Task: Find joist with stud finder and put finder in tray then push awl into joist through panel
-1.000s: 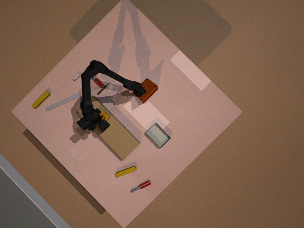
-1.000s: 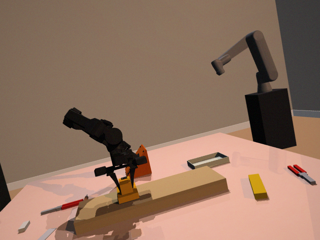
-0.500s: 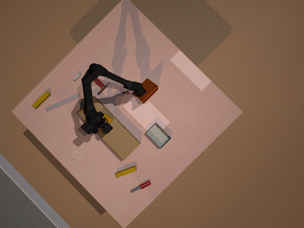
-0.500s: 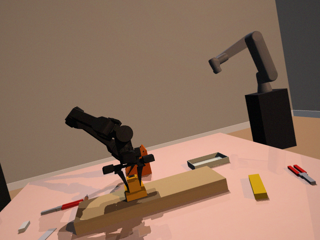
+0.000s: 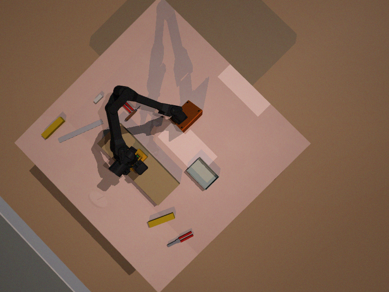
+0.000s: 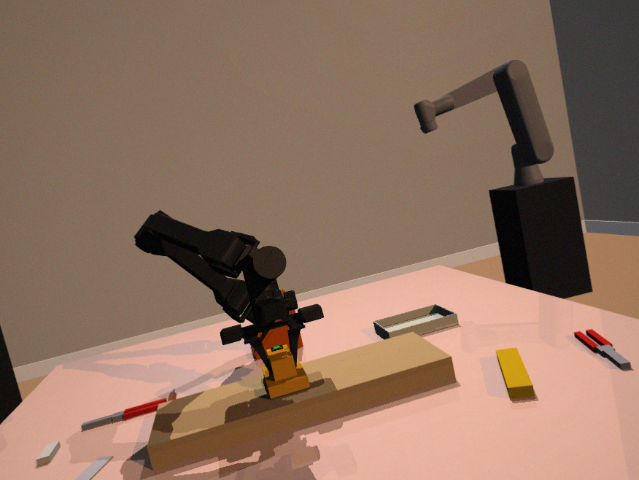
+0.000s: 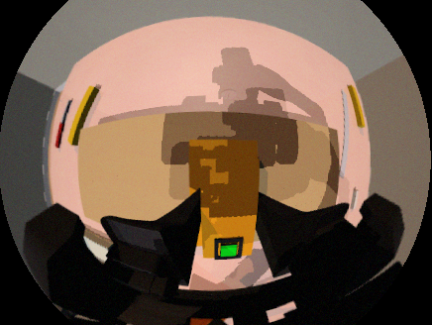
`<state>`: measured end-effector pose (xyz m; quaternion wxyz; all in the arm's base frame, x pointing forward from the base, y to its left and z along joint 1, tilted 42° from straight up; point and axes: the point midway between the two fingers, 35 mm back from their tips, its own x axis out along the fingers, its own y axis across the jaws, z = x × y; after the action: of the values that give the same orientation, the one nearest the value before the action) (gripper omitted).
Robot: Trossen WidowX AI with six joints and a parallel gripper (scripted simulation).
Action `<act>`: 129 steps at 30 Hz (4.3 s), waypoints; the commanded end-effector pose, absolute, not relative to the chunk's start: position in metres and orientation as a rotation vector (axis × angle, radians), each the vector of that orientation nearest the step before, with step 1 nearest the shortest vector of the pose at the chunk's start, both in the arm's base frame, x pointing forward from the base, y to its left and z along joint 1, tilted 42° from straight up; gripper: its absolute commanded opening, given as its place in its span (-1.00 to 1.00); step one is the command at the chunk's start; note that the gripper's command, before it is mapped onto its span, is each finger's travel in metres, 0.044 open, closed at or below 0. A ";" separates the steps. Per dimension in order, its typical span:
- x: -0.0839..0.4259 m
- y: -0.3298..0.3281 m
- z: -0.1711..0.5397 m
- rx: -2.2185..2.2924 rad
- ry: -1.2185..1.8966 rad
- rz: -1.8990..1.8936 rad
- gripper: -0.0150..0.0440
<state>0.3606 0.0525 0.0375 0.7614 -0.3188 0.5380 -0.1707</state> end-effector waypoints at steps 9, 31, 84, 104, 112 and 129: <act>0.360 0.070 0.022 -0.691 1.170 -0.373 -0.49; 0.356 0.100 -0.006 -0.689 1.170 -0.372 -0.49; 0.348 0.174 -0.070 -0.683 1.170 -0.368 -0.49; 0.345 0.202 -0.094 -0.681 1.170 -0.366 -0.49; 0.344 0.213 -0.104 -0.680 1.170 -0.365 -0.49; 0.343 0.217 -0.107 -0.680 1.170 -0.365 -0.49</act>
<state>0.3432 0.2170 -0.1062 0.7643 -0.3138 0.5378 -0.1675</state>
